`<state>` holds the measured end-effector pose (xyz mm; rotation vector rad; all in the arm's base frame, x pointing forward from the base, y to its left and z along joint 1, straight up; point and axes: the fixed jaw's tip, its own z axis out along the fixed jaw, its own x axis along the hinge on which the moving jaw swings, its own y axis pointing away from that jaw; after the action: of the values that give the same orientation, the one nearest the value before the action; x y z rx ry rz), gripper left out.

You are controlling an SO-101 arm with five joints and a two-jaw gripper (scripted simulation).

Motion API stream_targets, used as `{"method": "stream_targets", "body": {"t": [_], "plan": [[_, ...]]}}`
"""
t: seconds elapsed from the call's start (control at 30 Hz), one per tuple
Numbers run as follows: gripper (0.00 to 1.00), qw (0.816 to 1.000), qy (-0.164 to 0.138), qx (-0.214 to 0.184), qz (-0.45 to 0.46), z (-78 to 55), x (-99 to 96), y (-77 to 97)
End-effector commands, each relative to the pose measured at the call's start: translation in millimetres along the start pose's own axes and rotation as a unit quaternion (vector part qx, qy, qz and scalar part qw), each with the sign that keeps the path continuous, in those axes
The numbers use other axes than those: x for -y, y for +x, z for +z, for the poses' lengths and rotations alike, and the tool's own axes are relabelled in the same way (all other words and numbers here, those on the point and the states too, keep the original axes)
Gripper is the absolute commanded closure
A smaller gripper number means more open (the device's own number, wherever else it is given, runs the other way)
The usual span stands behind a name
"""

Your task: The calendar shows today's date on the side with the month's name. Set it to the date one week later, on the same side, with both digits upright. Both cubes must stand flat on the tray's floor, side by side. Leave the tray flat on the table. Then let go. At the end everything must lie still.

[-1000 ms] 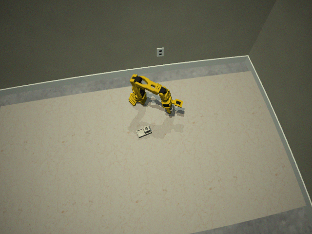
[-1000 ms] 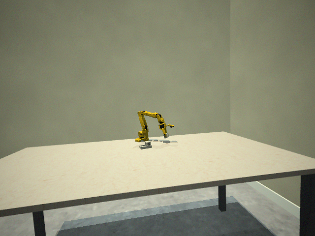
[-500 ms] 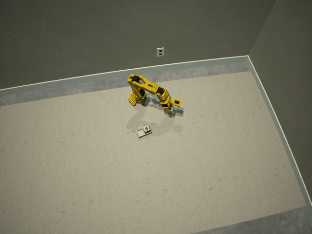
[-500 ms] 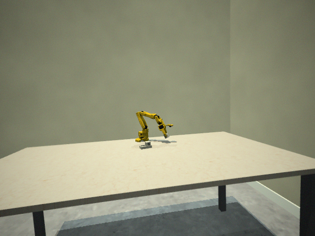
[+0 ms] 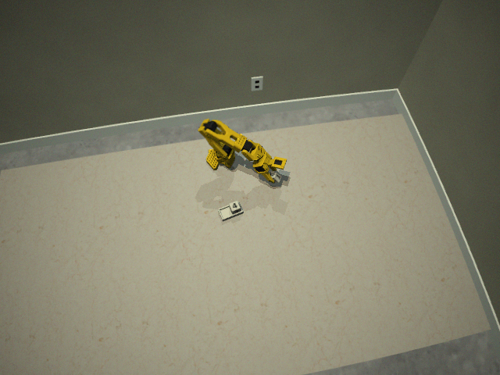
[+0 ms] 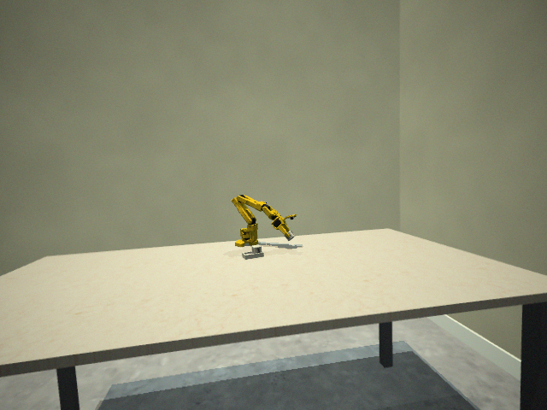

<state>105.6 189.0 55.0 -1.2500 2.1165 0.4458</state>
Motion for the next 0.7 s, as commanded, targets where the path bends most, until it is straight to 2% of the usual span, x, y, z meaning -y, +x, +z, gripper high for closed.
{"method": "stream_targets", "body": {"t": [0.0,0.33,0.67], "plan": [[1.0,0.999,0.004,0.044,0.011,-4.2,2.1,-12.4],[1.0,0.999,0.004,0.049,0.012,-3.2,2.1,-12.8],[1.0,0.996,0.005,0.085,0.016,1.9,2.6,-14.9]]}}
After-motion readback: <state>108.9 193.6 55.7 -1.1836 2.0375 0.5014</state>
